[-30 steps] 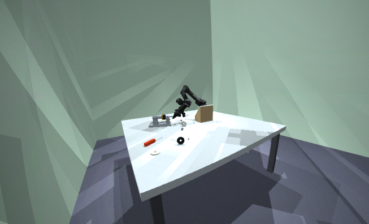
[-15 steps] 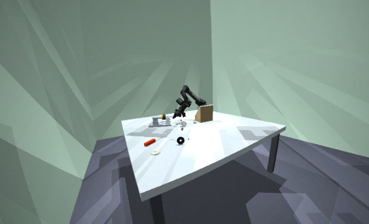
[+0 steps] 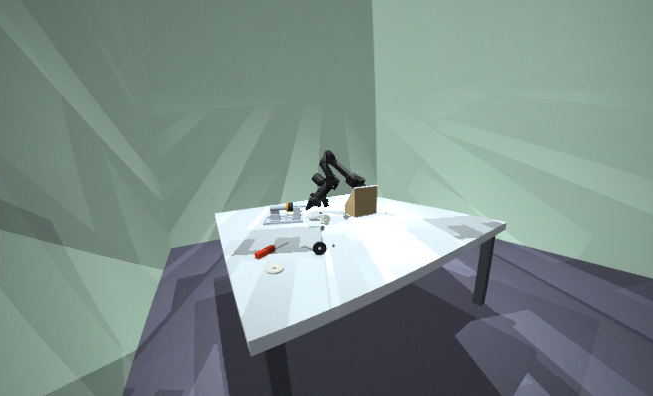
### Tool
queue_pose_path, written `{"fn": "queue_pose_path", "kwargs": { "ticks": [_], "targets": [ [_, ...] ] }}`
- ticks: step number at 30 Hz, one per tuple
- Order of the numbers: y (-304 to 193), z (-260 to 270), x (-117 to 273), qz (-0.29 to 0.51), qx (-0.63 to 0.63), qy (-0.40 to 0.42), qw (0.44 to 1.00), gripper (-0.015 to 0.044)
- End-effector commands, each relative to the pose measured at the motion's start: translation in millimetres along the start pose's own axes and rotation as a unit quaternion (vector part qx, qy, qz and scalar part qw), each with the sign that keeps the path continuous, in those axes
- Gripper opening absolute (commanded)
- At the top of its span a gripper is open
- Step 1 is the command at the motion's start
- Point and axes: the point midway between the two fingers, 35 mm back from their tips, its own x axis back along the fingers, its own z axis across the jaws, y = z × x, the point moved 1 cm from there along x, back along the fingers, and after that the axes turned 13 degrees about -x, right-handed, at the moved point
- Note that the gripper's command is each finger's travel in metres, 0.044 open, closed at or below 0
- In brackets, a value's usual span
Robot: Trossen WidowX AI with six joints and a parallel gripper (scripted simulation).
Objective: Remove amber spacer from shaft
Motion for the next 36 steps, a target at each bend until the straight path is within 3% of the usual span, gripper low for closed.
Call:
{"fn": "queue_pose_path", "kwargs": {
  "ticks": [1, 36],
  "targets": [
    [1.6, -0.2, 1.8, 0.0, -0.001, -0.001, 1.0, 0.0],
    [4.1, 0.3, 4.4, 0.0, -0.001, -0.001, 1.0, 0.0]
  ]
}}
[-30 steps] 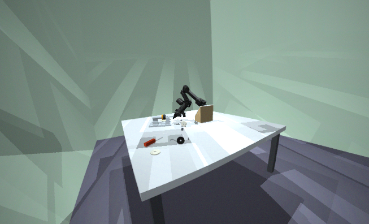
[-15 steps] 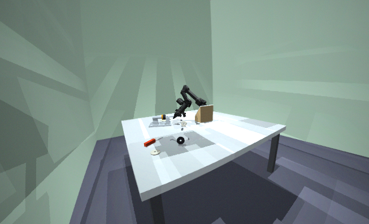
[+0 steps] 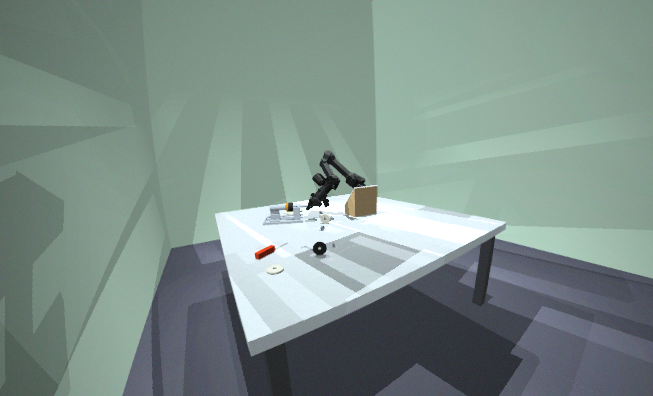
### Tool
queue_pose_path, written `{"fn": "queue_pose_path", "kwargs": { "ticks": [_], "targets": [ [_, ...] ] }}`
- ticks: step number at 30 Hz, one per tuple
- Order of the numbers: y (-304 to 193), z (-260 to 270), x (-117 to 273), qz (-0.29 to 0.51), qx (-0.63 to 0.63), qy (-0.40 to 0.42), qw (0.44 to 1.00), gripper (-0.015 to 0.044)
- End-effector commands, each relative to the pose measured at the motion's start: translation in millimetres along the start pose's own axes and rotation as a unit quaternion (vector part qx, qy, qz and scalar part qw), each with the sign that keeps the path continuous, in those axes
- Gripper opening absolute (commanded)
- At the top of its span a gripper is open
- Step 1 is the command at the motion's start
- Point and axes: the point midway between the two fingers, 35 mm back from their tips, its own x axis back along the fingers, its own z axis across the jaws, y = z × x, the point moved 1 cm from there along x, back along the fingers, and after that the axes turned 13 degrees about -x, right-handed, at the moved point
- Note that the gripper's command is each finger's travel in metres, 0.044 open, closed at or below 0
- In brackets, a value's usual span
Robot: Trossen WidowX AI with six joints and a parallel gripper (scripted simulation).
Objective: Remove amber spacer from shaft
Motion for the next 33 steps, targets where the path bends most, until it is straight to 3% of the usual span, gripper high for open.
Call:
{"fn": "queue_pose_path", "kwargs": {
  "ticks": [1, 33],
  "targets": [
    [1.6, -0.3, 1.8, 0.0, -0.001, -0.001, 1.0, 0.0],
    [3.9, 0.2, 4.1, 0.0, -0.001, -0.001, 1.0, 0.0]
  ]
}}
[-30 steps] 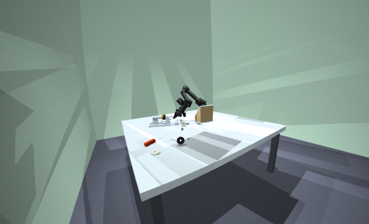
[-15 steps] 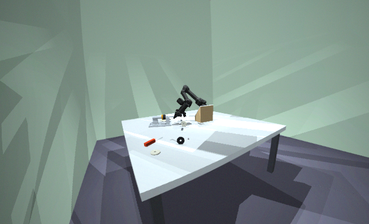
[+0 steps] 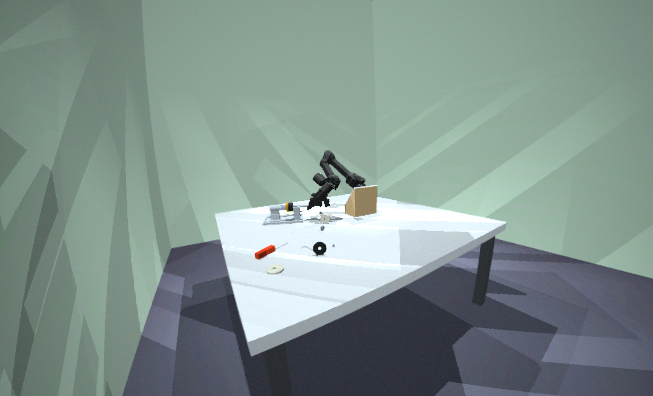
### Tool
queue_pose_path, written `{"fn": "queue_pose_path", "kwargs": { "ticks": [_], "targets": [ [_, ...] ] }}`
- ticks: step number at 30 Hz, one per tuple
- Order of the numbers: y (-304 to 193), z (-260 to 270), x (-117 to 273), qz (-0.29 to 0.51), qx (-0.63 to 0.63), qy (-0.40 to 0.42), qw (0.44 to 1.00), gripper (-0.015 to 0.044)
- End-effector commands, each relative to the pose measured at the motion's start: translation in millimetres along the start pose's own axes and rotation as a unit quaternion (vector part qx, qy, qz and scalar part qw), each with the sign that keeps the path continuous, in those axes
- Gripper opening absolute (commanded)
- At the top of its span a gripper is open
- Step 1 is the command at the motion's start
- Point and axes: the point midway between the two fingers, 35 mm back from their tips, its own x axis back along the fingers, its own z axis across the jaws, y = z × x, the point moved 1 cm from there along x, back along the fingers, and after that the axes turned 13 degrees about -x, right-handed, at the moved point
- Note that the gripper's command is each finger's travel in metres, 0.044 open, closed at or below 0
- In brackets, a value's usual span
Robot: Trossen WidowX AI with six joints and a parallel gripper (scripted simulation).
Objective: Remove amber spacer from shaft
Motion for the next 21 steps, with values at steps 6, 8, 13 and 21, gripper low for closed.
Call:
{"fn": "queue_pose_path", "kwargs": {
  "ticks": [6, 8, 13, 21],
  "targets": [
    [2.1, -0.3, 2.1, 0.0, -0.001, -0.001, 1.0, 0.0],
    [2.2, -0.3, 2.2, -0.001, -0.001, -0.001, 1.0, 0.0],
    [2.6, -0.2, 2.6, -0.001, -0.001, -0.001, 1.0, 0.0],
    [3.2, -0.1, 3.2, -0.001, -0.001, -0.001, 1.0, 0.0]
  ]
}}
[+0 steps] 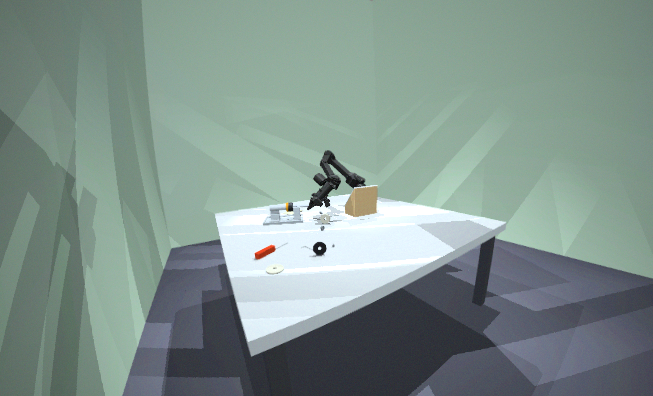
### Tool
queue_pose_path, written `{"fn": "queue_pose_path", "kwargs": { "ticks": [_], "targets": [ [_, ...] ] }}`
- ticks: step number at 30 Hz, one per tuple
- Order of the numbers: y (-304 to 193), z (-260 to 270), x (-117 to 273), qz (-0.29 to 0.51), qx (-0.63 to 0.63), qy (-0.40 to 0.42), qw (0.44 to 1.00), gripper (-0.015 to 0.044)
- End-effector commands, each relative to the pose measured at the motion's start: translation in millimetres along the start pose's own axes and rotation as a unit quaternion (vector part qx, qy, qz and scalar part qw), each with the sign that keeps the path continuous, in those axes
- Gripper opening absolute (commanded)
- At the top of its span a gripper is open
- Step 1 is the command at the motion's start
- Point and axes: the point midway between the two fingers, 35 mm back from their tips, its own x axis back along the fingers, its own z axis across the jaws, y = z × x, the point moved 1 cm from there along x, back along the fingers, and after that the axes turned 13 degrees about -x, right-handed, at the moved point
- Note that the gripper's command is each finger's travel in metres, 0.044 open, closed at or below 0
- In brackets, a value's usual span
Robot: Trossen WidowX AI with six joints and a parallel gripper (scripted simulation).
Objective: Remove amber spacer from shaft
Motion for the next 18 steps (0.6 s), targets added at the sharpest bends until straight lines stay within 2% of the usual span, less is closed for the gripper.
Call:
{"fn": "queue_pose_path", "kwargs": {
  "ticks": [1, 18],
  "targets": [
    [1.8, -0.4, 1.7, -0.001, -0.001, -0.001, 1.0, 0.0],
    [3.0, -0.1, 3.0, -0.001, -0.001, -0.001, 1.0, 0.0]
  ]
}}
